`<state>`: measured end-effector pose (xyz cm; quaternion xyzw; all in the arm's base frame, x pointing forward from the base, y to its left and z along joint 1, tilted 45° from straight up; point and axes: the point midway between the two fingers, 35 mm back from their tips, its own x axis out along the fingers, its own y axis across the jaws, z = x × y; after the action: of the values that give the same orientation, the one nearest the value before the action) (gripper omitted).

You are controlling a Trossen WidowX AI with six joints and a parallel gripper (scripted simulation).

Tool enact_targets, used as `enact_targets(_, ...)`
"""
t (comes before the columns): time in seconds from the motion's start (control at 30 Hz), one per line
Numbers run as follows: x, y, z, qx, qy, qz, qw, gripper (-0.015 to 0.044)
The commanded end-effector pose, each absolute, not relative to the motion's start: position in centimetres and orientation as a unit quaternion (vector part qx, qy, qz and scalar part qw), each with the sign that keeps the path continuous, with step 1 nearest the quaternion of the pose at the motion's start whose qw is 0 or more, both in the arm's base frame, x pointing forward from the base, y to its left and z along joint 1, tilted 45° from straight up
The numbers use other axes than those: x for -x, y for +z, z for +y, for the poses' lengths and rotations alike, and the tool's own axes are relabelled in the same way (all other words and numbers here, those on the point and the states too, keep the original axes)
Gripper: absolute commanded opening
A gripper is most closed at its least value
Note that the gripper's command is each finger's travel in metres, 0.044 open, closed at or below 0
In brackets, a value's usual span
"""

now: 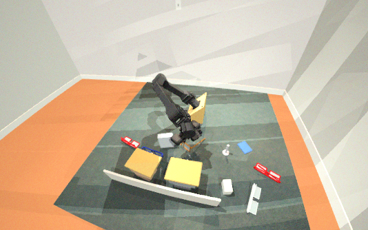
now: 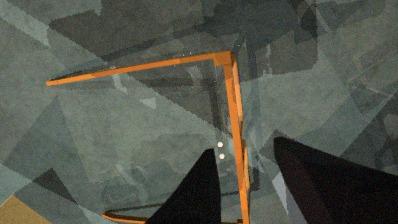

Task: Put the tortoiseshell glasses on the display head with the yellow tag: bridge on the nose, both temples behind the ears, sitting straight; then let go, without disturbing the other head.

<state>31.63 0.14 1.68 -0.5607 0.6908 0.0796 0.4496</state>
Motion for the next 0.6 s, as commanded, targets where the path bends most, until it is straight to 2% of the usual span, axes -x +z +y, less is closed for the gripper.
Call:
enact_targets(0.0,-31.5,1.7,0.1,0.558,0.079,0.692,0.451,0.014)
enact_targets(0.57,-31.7,-0.2,-1.7,0.558,0.079,0.691,0.452,0.014)
